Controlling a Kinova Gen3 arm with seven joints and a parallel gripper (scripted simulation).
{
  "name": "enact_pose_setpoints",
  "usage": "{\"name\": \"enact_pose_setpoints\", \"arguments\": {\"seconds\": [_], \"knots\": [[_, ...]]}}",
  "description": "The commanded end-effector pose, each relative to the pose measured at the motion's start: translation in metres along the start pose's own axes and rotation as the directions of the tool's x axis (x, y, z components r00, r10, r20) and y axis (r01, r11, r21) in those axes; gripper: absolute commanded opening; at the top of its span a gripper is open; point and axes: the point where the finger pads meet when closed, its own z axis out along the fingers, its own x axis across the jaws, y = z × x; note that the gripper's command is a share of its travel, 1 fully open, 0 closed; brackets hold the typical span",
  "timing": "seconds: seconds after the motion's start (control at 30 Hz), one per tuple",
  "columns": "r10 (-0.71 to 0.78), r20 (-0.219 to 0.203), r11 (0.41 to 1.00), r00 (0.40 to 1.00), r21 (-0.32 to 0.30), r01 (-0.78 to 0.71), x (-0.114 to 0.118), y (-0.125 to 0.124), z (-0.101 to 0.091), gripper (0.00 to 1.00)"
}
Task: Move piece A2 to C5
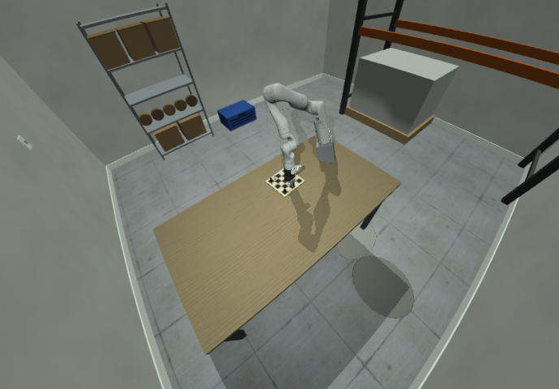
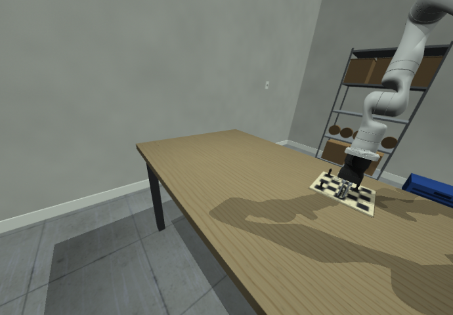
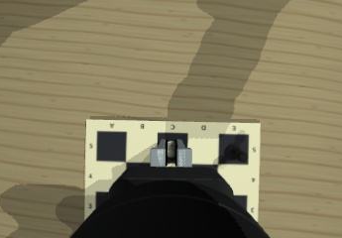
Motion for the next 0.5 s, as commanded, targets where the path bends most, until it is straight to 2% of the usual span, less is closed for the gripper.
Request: {"name": "enact_pose_setpoints", "arguments": {"seconds": [0.0, 0.07, 0.1, 0.17, 0.2, 0.27, 0.3, 0.43, 0.47], "knots": [[-0.011, -0.001, 1.000, 1.000, 0.002, 0.011, -0.0008, -0.0025, -0.0001, 0.14], [-0.011, -0.001, 1.000, 1.000, 0.002, 0.011, -0.0008, -0.0025, -0.0001, 0.14], [-0.011, -0.001, 1.000, 1.000, 0.002, 0.011, -0.0008, -0.0025, -0.0001, 0.27], [-0.011, -0.001, 1.000, 1.000, 0.002, 0.011, -0.0008, -0.0025, -0.0001, 0.27], [-0.011, -0.001, 1.000, 1.000, 0.002, 0.011, -0.0008, -0.0025, -0.0001, 0.41], [-0.011, -0.001, 1.000, 1.000, 0.002, 0.011, -0.0008, -0.0025, -0.0001, 0.41], [-0.011, -0.001, 1.000, 1.000, 0.002, 0.011, -0.0008, -0.0025, -0.0001, 0.54], [-0.011, -0.001, 1.000, 1.000, 0.002, 0.011, -0.0008, -0.0025, -0.0001, 0.54], [-0.011, -0.001, 1.000, 1.000, 0.002, 0.011, -0.0008, -0.0025, -0.0001, 0.68]]}}
